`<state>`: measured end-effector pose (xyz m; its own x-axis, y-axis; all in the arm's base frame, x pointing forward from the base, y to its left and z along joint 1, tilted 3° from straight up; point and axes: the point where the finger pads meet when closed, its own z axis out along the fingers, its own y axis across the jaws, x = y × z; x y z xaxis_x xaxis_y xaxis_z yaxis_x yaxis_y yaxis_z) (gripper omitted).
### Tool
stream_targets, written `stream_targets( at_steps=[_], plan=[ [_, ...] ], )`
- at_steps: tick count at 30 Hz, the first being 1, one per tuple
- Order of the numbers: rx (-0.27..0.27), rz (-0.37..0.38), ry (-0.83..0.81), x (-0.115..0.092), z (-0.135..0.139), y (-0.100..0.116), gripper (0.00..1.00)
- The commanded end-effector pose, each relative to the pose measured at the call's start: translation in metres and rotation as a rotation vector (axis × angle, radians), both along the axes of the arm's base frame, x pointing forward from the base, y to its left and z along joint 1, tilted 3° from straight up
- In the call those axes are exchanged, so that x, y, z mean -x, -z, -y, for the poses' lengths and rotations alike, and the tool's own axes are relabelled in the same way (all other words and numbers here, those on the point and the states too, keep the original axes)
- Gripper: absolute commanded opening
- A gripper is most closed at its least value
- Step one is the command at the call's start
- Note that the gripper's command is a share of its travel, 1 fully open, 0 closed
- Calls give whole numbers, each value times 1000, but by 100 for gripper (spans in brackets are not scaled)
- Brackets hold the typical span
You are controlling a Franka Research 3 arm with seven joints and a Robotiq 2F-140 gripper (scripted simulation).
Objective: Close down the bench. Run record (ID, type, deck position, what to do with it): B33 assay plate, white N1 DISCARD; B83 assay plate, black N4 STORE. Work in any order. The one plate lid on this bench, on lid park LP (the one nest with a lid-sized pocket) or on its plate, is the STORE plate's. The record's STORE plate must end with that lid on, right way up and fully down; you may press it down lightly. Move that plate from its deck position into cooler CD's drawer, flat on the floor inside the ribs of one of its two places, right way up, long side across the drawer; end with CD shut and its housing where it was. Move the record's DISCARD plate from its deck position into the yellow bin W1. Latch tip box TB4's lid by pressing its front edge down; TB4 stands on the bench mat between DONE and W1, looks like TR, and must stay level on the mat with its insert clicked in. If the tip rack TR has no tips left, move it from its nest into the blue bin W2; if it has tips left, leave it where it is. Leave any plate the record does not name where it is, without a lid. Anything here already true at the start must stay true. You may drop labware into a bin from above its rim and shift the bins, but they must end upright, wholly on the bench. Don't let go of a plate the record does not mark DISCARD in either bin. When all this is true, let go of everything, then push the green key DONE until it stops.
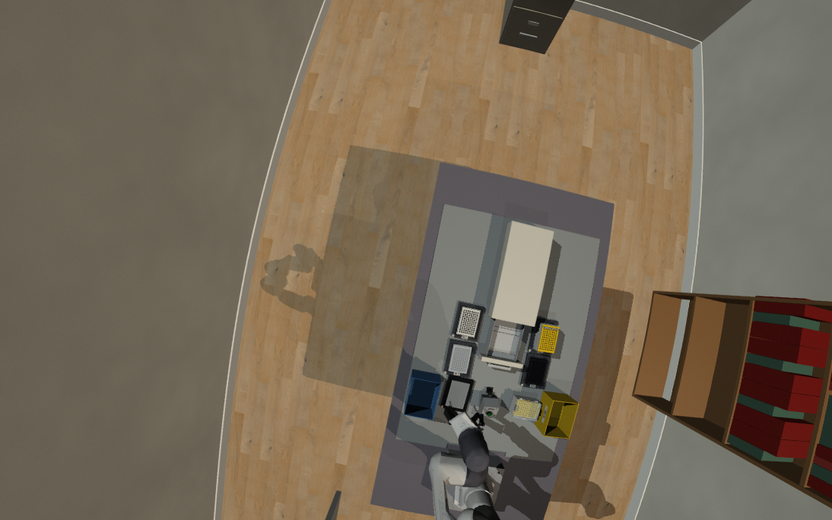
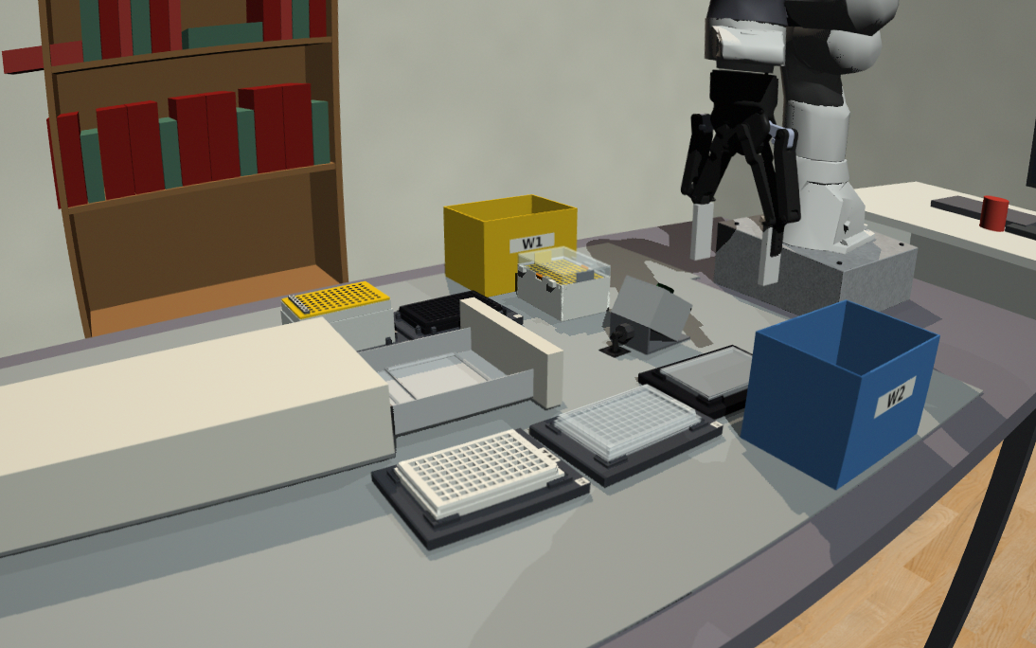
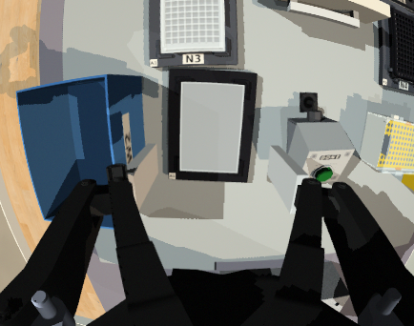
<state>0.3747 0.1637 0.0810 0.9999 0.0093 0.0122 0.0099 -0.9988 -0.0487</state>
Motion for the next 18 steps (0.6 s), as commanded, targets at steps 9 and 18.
stream_targets(
  at_steps=[9, 18],
  plan=[
    [-3, -1, 31, -1, -1, 9, 66],
    [-3, -1, 31, -1, -2, 18, 66]
  ],
)
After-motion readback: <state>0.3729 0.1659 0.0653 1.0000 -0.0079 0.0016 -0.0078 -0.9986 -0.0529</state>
